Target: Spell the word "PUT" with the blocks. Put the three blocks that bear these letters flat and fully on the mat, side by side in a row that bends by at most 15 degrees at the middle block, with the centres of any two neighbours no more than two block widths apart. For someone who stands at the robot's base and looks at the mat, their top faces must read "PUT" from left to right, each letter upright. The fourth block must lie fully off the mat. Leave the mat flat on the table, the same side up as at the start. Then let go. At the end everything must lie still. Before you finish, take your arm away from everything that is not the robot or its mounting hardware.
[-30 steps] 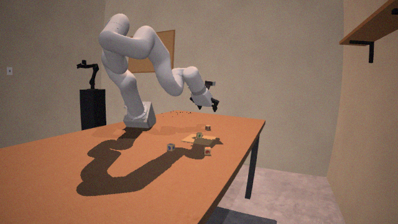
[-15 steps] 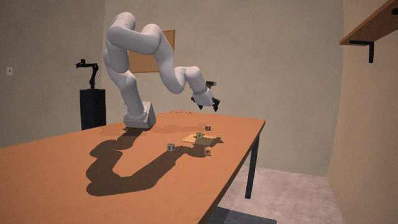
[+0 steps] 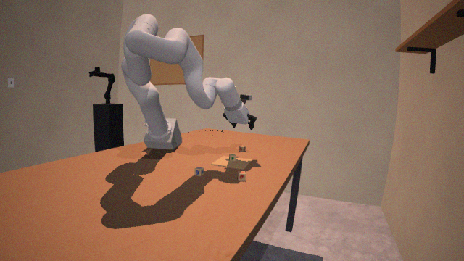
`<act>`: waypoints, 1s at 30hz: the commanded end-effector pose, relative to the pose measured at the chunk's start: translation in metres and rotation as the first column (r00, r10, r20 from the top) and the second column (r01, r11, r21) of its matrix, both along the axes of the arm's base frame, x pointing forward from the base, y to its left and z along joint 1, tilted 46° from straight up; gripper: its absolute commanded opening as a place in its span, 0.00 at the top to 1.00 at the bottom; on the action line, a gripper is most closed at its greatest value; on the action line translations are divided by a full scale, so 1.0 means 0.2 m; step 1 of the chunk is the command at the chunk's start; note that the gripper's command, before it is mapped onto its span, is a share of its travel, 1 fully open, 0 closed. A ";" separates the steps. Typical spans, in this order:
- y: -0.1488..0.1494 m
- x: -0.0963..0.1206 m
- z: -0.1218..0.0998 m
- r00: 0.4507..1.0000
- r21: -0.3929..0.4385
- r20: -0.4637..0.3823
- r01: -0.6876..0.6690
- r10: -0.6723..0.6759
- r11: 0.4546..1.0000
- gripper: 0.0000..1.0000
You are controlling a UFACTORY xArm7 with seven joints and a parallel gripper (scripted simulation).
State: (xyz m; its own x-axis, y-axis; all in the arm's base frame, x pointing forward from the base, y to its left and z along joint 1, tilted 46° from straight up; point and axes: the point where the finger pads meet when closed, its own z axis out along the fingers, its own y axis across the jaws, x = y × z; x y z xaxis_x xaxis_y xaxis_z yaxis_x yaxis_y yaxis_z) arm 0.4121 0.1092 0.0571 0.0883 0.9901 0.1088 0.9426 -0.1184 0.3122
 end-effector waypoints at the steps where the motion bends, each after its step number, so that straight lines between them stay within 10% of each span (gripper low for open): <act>1: 0.01 0.00 0.00 1.000 0.002 0.002 -0.003 0.003 1.000 0.00; 30: 0.23 -0.04 -0.24 0.999 -0.050 -0.014 -0.043 0.042 0.998 0.00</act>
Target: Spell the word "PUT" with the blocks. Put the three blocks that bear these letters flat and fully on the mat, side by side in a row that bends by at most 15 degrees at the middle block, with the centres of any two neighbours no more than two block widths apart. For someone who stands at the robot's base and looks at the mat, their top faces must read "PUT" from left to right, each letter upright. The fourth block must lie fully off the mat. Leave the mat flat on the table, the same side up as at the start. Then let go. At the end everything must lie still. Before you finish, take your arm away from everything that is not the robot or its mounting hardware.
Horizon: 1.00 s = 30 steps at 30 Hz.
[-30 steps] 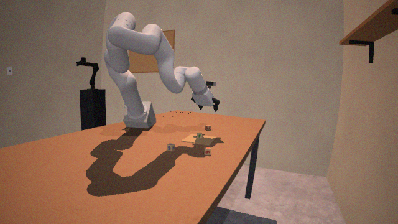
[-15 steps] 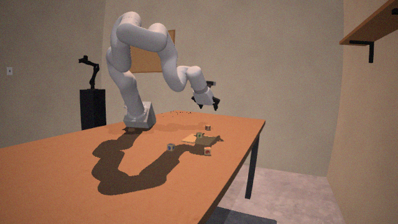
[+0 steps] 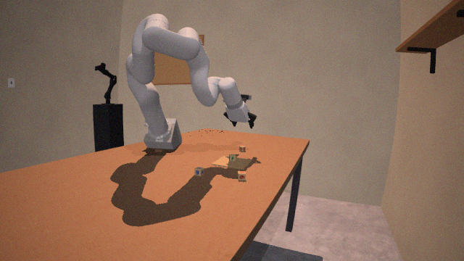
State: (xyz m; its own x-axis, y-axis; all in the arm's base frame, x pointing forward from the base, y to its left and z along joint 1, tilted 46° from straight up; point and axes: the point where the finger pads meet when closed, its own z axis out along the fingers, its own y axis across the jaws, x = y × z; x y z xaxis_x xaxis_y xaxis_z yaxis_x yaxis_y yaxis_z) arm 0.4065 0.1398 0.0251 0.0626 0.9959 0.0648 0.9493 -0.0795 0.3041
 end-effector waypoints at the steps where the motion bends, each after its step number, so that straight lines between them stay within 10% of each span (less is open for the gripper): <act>1: 0.09 -0.01 -0.09 1.000 -0.009 -0.002 -0.018 0.018 1.000 0.00; 30: 0.10 -0.02 -0.11 1.000 -0.013 -0.003 -0.021 0.021 1.000 0.00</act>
